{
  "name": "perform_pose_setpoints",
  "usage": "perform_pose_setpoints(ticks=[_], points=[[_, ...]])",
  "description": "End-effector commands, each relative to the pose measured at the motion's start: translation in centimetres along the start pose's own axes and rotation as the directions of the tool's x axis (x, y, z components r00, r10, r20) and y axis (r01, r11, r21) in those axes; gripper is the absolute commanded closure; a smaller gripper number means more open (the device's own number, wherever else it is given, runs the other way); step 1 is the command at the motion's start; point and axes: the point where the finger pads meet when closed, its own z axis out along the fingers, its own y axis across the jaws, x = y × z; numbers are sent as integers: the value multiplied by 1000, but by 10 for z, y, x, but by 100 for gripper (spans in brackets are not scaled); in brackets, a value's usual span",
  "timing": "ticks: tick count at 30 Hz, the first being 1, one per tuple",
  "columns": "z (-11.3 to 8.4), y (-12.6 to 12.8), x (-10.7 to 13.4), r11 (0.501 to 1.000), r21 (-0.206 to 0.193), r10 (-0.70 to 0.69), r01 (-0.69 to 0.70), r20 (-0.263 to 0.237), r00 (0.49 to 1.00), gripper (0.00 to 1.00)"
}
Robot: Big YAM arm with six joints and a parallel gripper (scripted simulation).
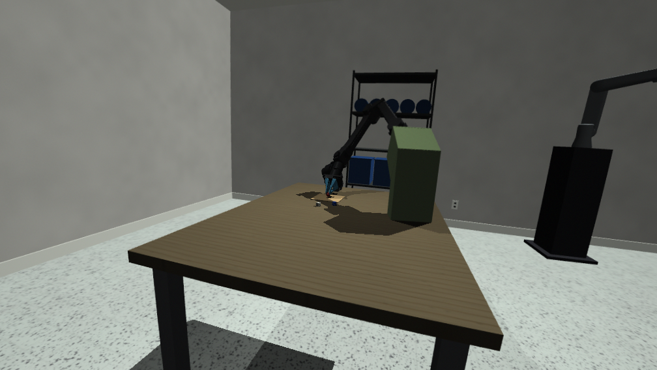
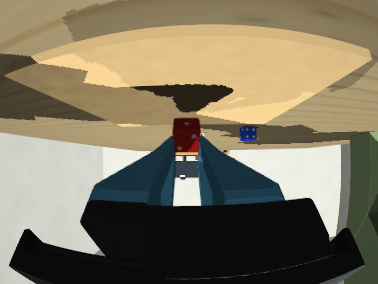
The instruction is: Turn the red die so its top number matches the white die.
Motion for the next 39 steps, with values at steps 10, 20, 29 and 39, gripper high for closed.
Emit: perform_pose_setpoints(ticks=[10, 20, 29, 39], points=[[9, 0, -1, 1000, -3, -19, 19, -6, 1000, 89], [9, 0, -4, 1000, -4, -11, 11, -3, 1000, 89], [9, 0, -4, 1000, -4, -11, 11, -3, 1000, 89], [9, 0, -4, 1000, -4, -11, 11, -3, 1000, 89]])
